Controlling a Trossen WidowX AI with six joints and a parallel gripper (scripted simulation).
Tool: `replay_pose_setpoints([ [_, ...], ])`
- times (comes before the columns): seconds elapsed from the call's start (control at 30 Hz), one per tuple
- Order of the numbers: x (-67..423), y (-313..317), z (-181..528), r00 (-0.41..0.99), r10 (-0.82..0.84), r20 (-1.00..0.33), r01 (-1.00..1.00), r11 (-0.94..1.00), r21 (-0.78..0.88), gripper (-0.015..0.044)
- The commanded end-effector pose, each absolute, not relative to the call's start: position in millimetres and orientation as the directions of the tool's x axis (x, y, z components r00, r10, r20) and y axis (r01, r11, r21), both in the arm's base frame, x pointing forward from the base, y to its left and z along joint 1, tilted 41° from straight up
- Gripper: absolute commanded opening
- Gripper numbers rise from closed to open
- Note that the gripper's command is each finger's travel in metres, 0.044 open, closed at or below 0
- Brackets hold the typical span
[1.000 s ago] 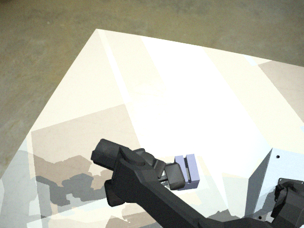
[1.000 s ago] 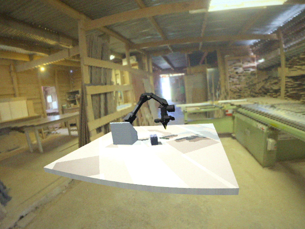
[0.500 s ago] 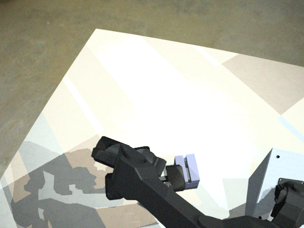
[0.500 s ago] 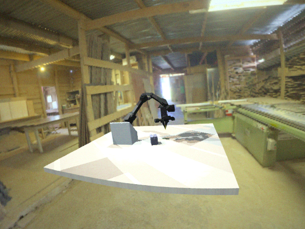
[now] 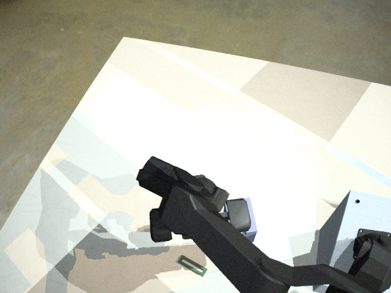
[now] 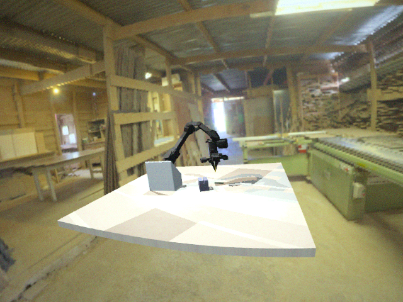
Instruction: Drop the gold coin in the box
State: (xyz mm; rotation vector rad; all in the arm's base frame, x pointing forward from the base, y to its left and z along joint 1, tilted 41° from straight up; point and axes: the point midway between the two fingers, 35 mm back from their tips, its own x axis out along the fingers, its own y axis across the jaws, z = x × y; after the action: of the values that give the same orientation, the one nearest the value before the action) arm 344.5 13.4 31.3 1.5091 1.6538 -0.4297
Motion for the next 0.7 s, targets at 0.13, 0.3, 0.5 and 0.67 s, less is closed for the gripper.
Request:
replay_pose_setpoints([
  [0.13, 330, -1, 17, 0.07, 0.645, -0.761, 0.936, 0.221, 0.273, 0.0],
  [0.3, 322, -9, 10, 0.069, 0.644, -0.762, 0.937, 0.221, 0.272, 0.0],
  [0.5, 312, -17, 2, 0.068, 0.644, -0.762, 0.937, 0.222, 0.271, 0.0],
  [0.67, 303, -23, -5, 0.068, 0.645, -0.761, 0.937, 0.222, 0.271, 0.0],
])
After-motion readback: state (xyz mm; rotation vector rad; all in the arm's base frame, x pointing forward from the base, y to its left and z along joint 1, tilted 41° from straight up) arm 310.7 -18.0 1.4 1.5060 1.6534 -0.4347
